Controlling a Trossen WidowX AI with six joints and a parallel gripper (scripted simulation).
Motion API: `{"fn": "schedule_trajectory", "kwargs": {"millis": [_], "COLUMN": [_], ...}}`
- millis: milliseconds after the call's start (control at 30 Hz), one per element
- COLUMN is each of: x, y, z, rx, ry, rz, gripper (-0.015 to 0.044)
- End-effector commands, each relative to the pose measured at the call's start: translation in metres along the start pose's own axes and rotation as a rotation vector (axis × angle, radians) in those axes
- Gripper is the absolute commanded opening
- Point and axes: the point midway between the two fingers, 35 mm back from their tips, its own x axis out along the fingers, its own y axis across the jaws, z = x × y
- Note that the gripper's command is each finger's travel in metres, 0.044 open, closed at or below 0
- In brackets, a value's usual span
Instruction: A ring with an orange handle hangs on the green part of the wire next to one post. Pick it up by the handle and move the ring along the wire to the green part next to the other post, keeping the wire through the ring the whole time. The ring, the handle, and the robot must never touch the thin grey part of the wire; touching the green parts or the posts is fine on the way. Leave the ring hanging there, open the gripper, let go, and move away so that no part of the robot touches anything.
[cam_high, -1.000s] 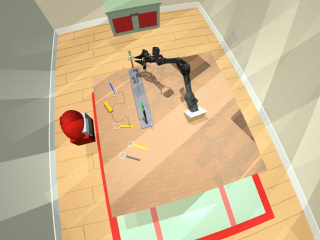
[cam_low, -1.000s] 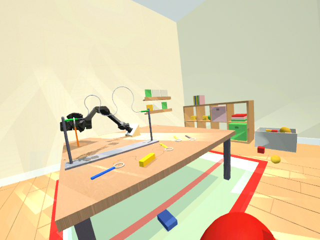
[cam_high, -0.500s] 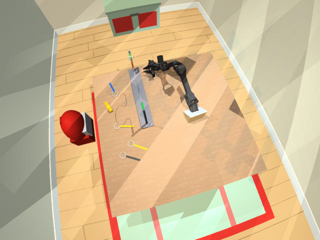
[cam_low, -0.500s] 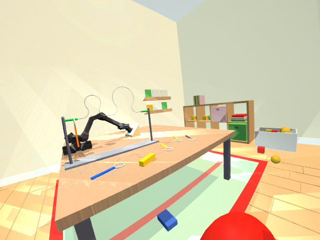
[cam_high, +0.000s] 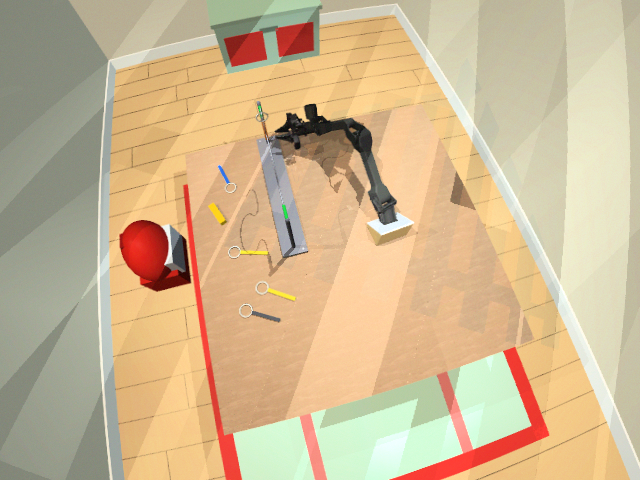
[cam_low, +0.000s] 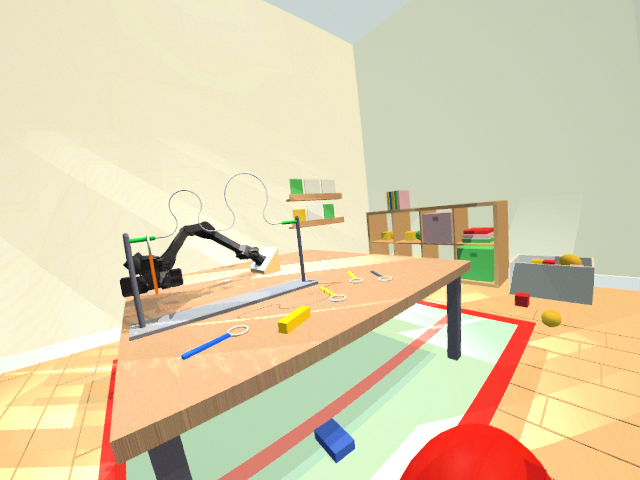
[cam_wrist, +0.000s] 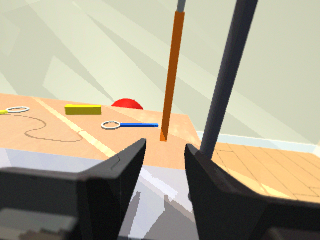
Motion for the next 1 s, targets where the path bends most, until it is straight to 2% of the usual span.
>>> {"fn": "schedule_trajectory", "kwargs": {"millis": [0, 967], "x": [0.006, 0.051], "y": [0.000, -0.002], "z": [-0.001, -0.002], "rx": [0.002, 0.003], "ry": [0.005, 0.001], "rz": [-0.001, -0.005], "gripper": [0.0160, 0.0160]}}
